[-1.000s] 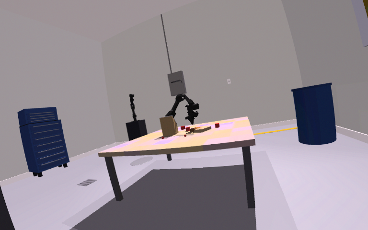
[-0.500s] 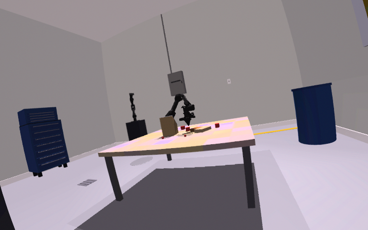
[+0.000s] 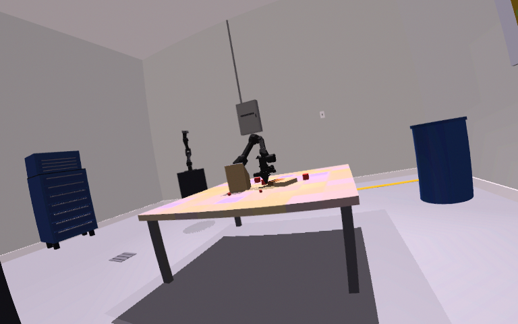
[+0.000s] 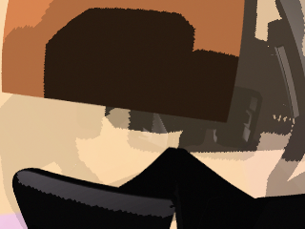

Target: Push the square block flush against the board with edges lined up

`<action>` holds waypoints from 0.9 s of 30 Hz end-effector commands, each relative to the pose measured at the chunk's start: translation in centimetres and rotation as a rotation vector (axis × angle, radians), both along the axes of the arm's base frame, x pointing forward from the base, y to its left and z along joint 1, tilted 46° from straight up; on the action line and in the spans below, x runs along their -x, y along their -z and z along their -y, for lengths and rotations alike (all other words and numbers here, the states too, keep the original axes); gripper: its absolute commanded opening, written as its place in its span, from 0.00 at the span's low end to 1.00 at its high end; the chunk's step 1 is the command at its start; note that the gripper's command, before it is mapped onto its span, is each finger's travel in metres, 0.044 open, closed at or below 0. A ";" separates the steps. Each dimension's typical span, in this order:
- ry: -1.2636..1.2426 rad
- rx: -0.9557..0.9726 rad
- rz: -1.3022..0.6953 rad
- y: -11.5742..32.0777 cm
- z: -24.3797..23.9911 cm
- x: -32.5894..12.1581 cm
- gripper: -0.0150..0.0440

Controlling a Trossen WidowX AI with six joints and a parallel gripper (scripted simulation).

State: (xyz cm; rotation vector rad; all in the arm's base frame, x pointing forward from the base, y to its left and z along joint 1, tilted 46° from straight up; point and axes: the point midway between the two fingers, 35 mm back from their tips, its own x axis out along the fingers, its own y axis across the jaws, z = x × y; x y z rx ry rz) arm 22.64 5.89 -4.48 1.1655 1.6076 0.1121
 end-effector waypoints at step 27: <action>0.003 -0.004 -0.004 1.2 1.2 -2.6 0.25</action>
